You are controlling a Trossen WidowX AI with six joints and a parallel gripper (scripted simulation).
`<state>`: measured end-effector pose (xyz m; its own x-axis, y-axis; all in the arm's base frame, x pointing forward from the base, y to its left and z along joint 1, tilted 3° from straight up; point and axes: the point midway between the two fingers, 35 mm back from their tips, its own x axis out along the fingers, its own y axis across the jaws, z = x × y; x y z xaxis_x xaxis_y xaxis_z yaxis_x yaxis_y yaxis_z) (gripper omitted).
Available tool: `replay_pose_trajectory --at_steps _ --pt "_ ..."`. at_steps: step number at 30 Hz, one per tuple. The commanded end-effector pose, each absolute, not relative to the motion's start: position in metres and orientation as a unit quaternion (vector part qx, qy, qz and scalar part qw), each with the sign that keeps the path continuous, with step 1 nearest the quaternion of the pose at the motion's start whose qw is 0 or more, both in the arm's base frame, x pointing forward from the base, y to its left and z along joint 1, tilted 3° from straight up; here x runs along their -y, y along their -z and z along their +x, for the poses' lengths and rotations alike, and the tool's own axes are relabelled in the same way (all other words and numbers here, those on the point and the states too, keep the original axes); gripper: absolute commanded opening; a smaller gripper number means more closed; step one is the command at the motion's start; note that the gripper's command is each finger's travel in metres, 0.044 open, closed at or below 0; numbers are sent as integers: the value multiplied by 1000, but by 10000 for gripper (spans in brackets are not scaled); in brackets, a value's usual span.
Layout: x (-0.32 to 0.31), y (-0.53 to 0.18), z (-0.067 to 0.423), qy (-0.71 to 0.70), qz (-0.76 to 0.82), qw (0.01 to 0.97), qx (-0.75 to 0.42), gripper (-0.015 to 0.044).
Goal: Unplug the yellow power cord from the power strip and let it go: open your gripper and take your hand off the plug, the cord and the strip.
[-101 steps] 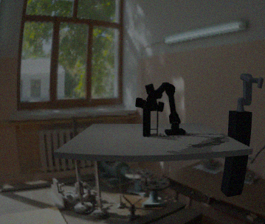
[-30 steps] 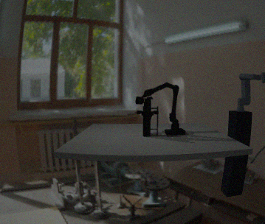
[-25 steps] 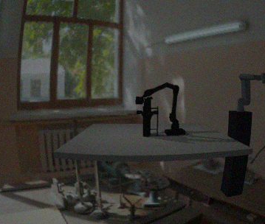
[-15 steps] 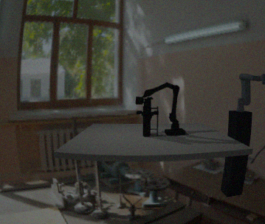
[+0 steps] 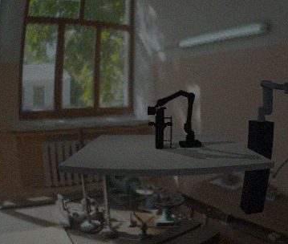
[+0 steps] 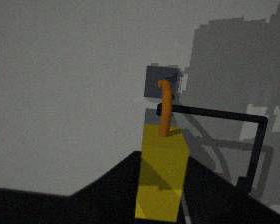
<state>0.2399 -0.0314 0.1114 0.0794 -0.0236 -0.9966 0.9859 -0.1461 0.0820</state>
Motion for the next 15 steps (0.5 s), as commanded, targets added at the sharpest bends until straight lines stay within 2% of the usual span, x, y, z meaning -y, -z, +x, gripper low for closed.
replay_pose_trajectory --at_steps 1,6,15 --pt "31 -112 240 518 551 487 -436 48" --pt "32 -112 240 518 551 487 -436 0" --pt "43 -112 240 519 551 487 -436 0"
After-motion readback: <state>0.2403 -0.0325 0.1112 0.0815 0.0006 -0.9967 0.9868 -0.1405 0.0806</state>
